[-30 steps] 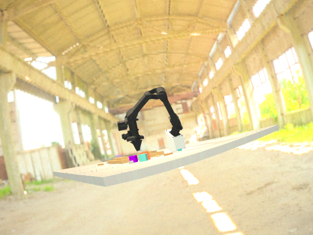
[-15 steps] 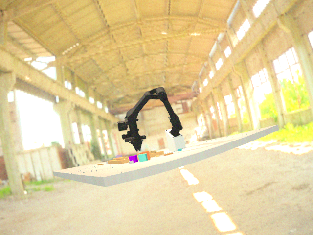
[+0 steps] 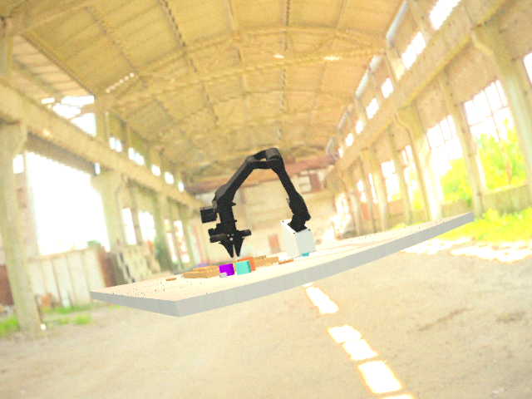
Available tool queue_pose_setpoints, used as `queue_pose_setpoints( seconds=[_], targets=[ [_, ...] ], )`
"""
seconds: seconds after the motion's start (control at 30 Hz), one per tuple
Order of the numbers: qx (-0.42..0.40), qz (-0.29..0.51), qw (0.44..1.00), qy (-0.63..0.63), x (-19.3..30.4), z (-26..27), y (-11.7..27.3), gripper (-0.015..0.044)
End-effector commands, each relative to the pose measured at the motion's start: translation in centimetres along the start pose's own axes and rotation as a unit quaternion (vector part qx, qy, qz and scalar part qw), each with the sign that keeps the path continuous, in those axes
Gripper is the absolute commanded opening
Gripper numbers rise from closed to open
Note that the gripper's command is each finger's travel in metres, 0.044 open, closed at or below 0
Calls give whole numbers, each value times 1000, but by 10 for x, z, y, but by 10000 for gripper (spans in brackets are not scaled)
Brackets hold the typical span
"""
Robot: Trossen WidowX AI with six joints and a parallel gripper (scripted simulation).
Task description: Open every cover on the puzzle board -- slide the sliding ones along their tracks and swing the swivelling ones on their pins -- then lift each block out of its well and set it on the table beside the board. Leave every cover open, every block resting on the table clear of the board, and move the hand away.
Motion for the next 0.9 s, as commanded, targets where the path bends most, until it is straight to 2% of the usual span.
queue_pose_setpoints(
  seconds=[0.0,0.87],
  targets=[
    [0,2,999,-35,1,0,-2,144],
    [0,2,999,-40,1,0,-4,144]
  ],
)
Point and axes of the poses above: the point midway between the two fingers, 35 mm back from their tips, its own y axis back along the fingers, its own z axis across the jaws, x = y × z, the point moved 6 cm from there along y, back along the fingers, and after that the axes turned 7 degrees about y, right-handed, at the moved point
